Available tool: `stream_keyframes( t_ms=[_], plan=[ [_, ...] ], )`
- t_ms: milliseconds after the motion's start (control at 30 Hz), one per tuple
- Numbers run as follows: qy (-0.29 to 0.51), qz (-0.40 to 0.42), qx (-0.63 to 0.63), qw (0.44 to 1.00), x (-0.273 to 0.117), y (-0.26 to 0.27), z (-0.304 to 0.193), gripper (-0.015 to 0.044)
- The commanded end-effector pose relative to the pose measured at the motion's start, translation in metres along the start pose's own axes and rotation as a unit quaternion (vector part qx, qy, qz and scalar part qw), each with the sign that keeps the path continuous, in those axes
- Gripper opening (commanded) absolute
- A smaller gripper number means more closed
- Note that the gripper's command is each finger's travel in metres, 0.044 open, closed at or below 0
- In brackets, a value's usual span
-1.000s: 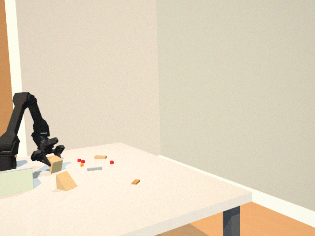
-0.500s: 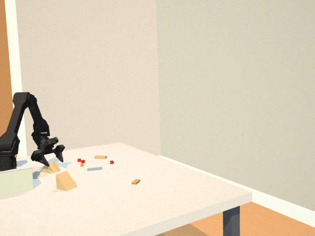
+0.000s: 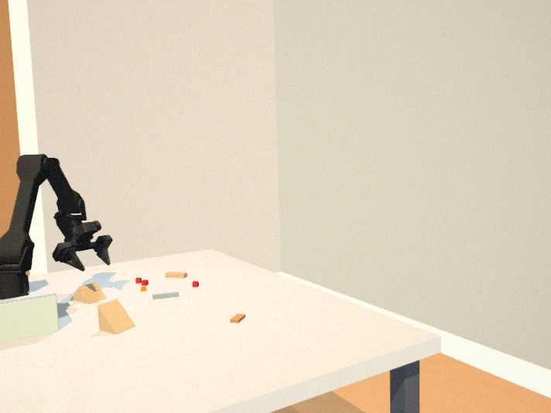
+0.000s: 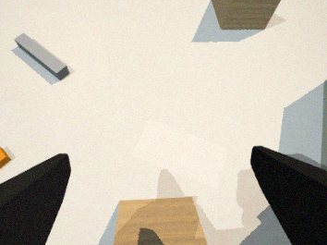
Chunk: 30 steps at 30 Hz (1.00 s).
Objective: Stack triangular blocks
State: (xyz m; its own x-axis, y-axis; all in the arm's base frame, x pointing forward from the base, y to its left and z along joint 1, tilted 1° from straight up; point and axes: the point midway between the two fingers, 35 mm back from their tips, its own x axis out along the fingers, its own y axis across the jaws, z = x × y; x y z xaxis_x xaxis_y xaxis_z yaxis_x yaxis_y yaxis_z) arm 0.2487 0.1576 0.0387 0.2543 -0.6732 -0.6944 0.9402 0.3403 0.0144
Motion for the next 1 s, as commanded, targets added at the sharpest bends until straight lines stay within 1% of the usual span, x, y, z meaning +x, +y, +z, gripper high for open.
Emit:
stream_keyframes(
  t_ms=[0, 167, 233, 300, 400, 467, 533, 600, 667, 800, 867, 967],
  plan=[
    [0.004, 0.005, 0.005, 1.0, -0.025, -0.001, 0.029, 0.044],
    [0.005, 0.006, 0.006, 1.0, -0.025, -0.001, 0.027, 0.044],
    [0.027, -0.017, 0.0, 0.999, -0.015, -0.002, 0.022, 0.044],
    [0.088, -0.079, -0.022, 0.993, 0.004, -0.01, 0.019, 0.044],
    [0.207, -0.153, -0.051, 0.965, 0.029, -0.021, 0.012, 0.044],
    [0.293, -0.181, -0.063, 0.937, 0.04, -0.025, 0.007, 0.044],
    [0.381, -0.19, -0.068, 0.902, 0.047, -0.027, 0.004, 0.044],
    [0.467, -0.179, -0.067, 0.863, 0.053, -0.025, 0.003, 0.044],
    [0.548, -0.151, -0.058, 0.821, 0.057, -0.021, 0.005, 0.044],
    [0.681, -0.043, -0.021, 0.731, 0.063, -0.006, 0.02, 0.044],
    [0.712, 0.005, -0.004, 0.702, 0.066, -0.001, 0.028, 0.044],
    [0.716, 0.011, -0.001, 0.698, 0.066, 0.0, 0.029, 0.044]
  ],
)
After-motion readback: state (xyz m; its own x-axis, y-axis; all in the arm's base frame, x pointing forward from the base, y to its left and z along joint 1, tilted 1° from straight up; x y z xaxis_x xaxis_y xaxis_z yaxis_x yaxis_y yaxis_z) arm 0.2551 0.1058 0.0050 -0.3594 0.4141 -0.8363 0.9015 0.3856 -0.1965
